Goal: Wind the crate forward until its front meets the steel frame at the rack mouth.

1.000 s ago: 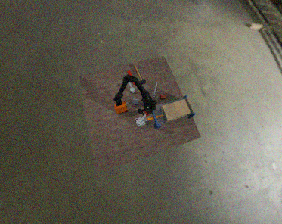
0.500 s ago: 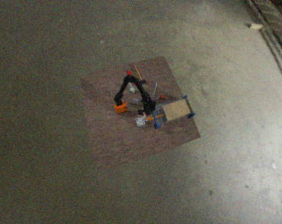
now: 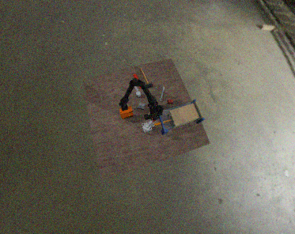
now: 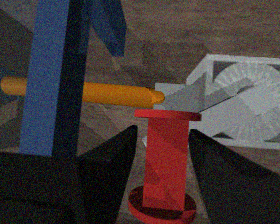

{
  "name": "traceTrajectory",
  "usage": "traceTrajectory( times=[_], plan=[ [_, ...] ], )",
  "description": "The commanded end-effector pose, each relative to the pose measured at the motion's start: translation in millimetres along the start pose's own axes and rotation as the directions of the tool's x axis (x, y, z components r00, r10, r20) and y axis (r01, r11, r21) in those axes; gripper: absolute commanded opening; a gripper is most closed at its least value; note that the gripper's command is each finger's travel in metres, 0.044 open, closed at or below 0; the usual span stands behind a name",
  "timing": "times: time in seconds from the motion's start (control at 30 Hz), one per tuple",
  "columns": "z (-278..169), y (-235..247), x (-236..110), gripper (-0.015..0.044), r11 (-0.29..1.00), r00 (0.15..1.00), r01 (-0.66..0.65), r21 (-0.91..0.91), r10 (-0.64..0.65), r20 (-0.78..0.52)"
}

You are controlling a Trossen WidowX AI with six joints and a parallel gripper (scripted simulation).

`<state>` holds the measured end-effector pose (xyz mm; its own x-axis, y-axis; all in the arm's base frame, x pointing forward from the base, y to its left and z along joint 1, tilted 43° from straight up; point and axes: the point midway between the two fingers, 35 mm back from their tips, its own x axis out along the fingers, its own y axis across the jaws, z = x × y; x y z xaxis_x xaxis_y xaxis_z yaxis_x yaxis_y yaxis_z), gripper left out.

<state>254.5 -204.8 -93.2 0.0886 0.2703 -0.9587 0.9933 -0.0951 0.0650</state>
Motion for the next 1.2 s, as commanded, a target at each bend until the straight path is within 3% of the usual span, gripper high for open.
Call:
traceTrajectory(
  times=[0.0,0.07,0.2,1.17],
  plan=[
    [0.1,0.3,-0.2,0.0099,1.0,1.0,-0.001,0.0,0.001,0.0],
    [0.1,0.3,-0.2,0.0046,1.0,1.0,-0.001,0.0,0.001,0.0],
    [0.1,0.3,-0.2,0.0,1.0,1.0,-0.001,0.0,0.001,0.0],
    [-13.4,-9.6,-2.2,0.0,1.0,1.0,0.003,0.007,-0.003,-0.01]
  ],
)
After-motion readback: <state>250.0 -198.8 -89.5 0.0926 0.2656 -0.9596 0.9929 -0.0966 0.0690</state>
